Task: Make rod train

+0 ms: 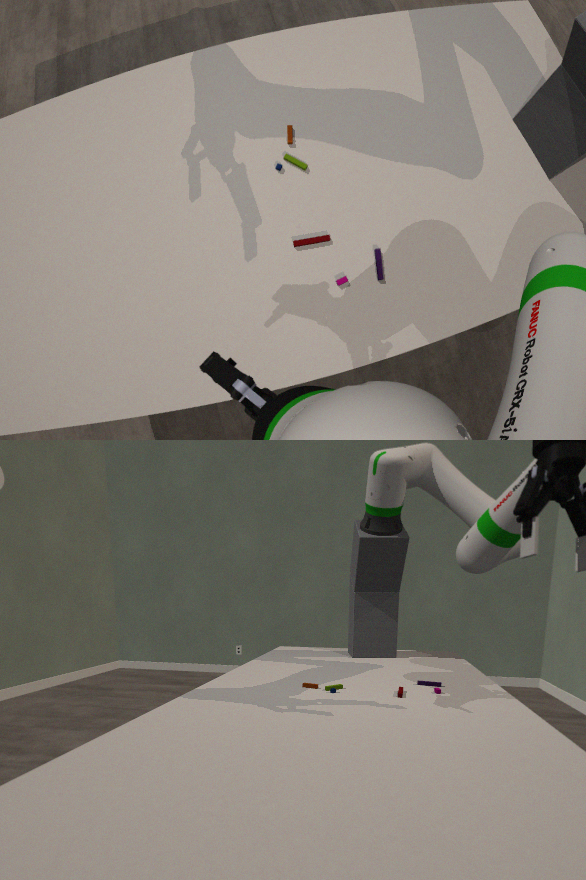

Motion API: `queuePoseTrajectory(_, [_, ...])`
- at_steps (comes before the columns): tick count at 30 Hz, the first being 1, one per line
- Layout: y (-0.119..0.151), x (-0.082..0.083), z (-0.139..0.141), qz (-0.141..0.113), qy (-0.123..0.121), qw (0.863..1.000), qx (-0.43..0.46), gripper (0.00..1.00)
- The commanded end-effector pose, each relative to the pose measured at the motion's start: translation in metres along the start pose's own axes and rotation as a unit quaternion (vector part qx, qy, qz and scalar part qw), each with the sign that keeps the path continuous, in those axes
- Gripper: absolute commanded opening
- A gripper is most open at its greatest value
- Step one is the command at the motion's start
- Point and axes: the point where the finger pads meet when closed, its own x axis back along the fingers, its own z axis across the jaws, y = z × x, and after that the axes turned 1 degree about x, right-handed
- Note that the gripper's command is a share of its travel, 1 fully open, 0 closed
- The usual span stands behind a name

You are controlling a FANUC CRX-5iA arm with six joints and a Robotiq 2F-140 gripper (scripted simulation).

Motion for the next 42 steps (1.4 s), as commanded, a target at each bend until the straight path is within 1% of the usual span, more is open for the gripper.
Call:
queuePoseTrajectory(1, [0.026,0.032,0.009,-0.009,-0.007,1.0,0.029,1.0])
queuePoseTrajectory(4, [0.04,0.051,0.014,-0.014,-0.01,0.999,0.045,1.0])
queuePoseTrajectory(15, [0.089,0.142,0.032,-0.039,-0.024,0.993,0.113,1.0])
queuePoseTrajectory(17, [0.089,0.142,0.032,-0.039,-0.024,0.993,0.113,1.0])
queuePoseTrajectory(18, [0.1,0.168,0.035,-0.045,-0.027,0.99,0.13,1.0])
queuePoseTrajectory(21, [0.108,0.19,0.038,-0.05,-0.031,0.988,0.145,1.0])
queuePoseTrajectory(32, [0.136,0.291,0.042,-0.072,-0.045,0.975,0.207,1.0])
queuePoseTrajectory(34, [0.136,0.291,0.042,-0.072,-0.045,0.975,0.207,1.0])
queuePoseTrajectory(35, [0.14,0.318,0.041,-0.078,-0.049,0.97,0.223,1.0])
queuePoseTrajectory(37, [0.142,0.332,0.04,-0.08,-0.051,0.968,0.231,1.0])
queuePoseTrajectory(42, [0.147,0.378,0.035,-0.089,-0.057,0.96,0.258,1.0])
